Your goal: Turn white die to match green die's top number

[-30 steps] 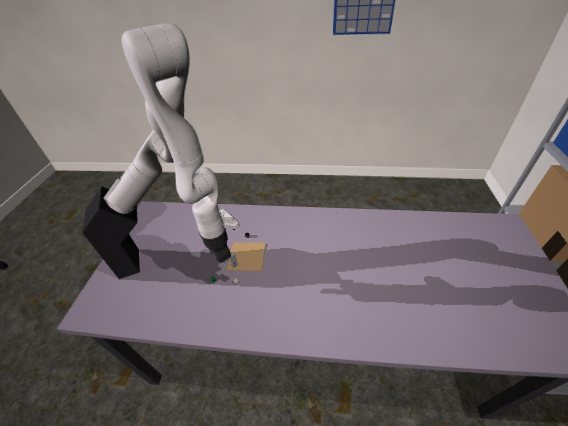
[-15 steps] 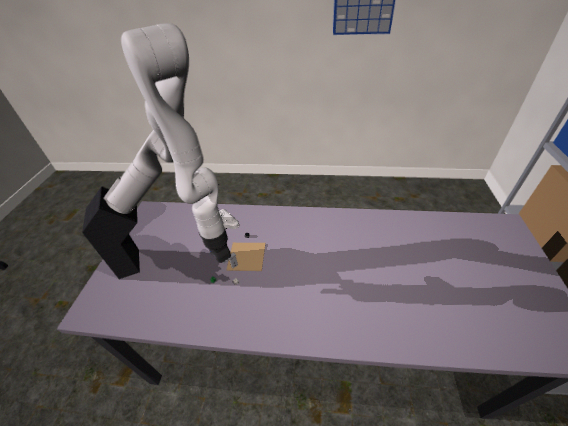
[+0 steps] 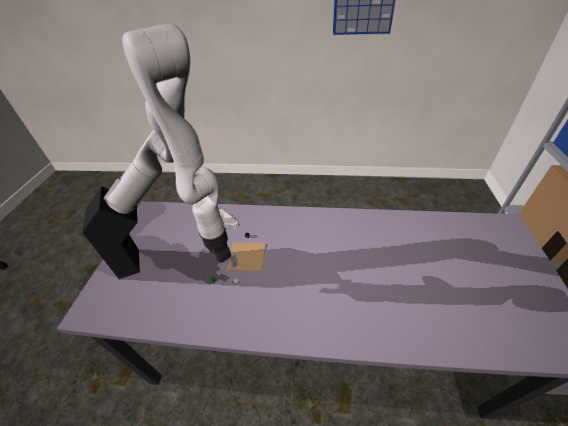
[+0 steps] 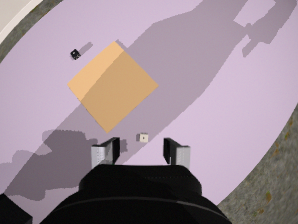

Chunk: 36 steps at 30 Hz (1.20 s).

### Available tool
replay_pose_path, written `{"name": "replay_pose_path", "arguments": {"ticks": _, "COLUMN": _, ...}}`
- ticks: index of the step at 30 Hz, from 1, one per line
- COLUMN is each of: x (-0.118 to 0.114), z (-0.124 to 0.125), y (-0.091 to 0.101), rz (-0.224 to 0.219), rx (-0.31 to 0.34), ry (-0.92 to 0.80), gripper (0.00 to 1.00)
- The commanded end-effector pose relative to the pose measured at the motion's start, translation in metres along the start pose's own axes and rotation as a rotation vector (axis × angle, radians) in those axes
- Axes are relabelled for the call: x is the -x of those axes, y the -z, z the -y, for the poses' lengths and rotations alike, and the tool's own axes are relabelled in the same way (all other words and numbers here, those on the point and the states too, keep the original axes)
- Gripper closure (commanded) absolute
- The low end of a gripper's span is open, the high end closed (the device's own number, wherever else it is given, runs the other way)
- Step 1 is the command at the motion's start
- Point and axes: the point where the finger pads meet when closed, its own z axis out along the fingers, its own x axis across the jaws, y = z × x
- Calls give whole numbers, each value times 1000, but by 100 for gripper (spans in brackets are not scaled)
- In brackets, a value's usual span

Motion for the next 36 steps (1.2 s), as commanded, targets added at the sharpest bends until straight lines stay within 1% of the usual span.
{"name": "replay_pose_path", "arguments": {"ticks": 1, "x": -1, "z": -2, "y": -1, "rz": -5, "rx": 8, "ry": 54, "gripper": 0}}
{"name": "replay_pose_path", "arguments": {"ticks": 6, "x": 0, "z": -4, "y": -4, "rz": -7, "rx": 18, "ry": 157, "gripper": 0}}
{"name": "replay_pose_path", "arguments": {"ticks": 11, "x": 2, "z": -6, "y": -7, "rz": -8, "rx": 30, "ry": 300, "gripper": 0}}
{"name": "replay_pose_path", "arguments": {"ticks": 13, "x": 2, "z": -6, "y": -7, "rz": -8, "rx": 30, "ry": 300, "gripper": 0}}
{"name": "replay_pose_path", "arguments": {"ticks": 14, "x": 2, "z": -7, "y": -8, "rz": -8, "rx": 33, "ry": 334, "gripper": 0}}
{"name": "replay_pose_path", "arguments": {"ticks": 21, "x": 4, "z": -11, "y": -15, "rz": -7, "rx": 53, "ry": 612, "gripper": 0}}
{"name": "replay_pose_path", "arguments": {"ticks": 28, "x": 6, "z": -17, "y": -21, "rz": 0, "rx": 71, "ry": 952, "gripper": 0}}
{"name": "replay_pose_path", "arguments": {"ticks": 30, "x": 6, "z": -17, "y": -21, "rz": 0, "rx": 71, "ry": 952, "gripper": 0}}
{"name": "replay_pose_path", "arguments": {"ticks": 36, "x": 6, "z": -20, "y": -27, "rz": 8, "rx": 82, "ry": 1272, "gripper": 0}}
